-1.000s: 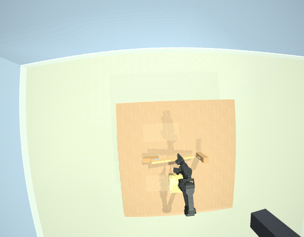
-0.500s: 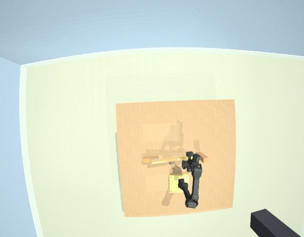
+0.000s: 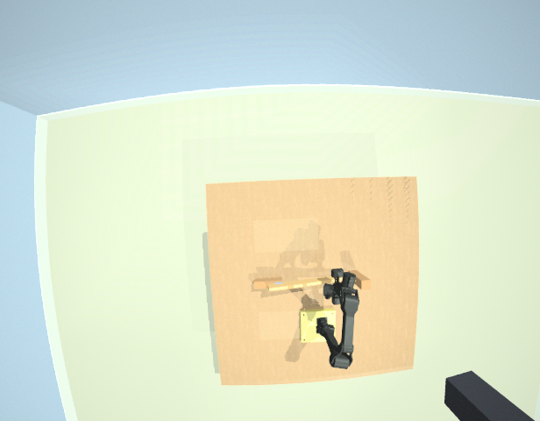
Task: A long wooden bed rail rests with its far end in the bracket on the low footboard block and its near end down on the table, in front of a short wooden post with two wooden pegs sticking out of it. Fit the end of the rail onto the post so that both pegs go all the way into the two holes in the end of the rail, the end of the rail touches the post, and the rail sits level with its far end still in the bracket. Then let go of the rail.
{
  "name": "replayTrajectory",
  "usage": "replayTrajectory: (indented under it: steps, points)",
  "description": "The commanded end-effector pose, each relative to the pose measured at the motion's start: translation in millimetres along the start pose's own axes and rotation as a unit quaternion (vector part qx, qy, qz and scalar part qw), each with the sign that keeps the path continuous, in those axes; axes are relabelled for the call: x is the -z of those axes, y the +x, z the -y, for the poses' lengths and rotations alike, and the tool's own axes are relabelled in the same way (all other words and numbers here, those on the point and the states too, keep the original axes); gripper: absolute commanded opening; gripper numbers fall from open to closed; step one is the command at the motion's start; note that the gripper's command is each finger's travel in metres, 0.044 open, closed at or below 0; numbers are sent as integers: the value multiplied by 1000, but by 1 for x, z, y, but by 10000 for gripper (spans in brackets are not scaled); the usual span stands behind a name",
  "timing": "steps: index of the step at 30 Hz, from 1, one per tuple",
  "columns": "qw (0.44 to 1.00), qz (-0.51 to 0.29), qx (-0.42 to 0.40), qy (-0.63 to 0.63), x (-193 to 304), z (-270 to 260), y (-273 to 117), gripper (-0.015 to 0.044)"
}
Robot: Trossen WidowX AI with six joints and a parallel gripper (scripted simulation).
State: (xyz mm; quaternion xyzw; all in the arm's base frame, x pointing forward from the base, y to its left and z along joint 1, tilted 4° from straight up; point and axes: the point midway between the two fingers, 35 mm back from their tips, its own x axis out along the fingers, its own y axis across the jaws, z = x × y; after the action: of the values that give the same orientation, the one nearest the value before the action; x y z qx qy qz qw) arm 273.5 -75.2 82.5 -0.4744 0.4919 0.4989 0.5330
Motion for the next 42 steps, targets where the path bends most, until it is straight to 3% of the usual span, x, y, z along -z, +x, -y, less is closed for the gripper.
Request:
replayTrajectory:
  steps: [1, 34, 42]
  points:
    - [1000, 0, -7, 0, 0, -1, 10, 440]
    - [1000, 0, -7, 0, 0, -4, 60, 440]
    - [1000, 0, -7, 0, 0, -4, 60, 230]
